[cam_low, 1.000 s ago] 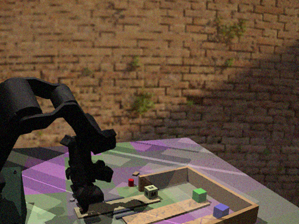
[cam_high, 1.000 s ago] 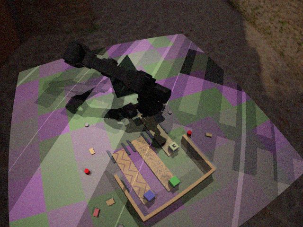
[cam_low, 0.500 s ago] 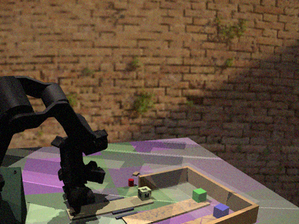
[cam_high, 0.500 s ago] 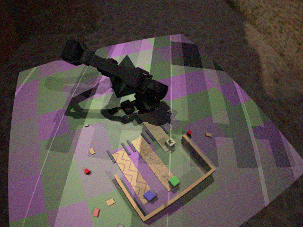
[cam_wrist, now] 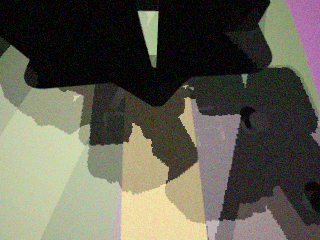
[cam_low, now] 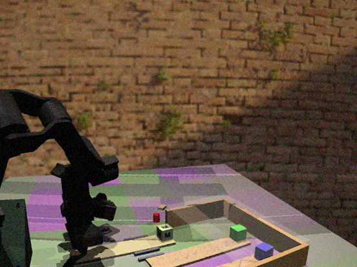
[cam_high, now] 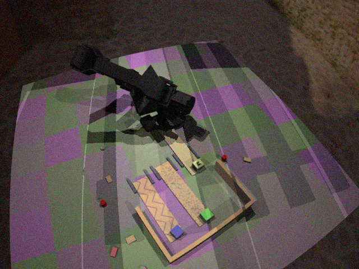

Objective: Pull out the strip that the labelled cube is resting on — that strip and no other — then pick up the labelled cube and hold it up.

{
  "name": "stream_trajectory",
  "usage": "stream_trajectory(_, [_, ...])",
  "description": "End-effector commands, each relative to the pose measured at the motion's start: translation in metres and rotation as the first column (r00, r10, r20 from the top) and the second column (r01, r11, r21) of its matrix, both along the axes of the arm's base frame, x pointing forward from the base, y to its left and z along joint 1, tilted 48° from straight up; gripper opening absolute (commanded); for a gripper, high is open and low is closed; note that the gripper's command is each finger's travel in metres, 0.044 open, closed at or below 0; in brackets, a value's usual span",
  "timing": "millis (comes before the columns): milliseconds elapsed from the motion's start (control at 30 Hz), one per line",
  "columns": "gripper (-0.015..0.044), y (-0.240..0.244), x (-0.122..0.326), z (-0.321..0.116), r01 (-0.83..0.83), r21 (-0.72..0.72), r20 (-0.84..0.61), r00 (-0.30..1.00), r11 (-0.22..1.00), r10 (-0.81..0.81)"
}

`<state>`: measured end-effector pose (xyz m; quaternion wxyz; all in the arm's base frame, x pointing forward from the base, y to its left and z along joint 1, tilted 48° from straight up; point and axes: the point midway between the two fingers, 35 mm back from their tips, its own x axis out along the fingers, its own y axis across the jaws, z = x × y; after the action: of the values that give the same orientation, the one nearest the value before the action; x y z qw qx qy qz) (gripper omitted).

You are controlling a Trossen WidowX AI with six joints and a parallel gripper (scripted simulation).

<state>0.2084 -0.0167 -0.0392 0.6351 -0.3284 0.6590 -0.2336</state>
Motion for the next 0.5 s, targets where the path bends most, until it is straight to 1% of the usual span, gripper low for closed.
stream_trajectory(0, [0.0000, -0.0062, -0.0141, -0.0014, 0.020, -0.005, -0.022, 1.000, 1.000, -0.020])
stream_trajectory(467, [0.0000, -0.0064, -0.0160, -0.0011, 0.020, -0.005, -0.022, 1.000, 1.000, -0.020])
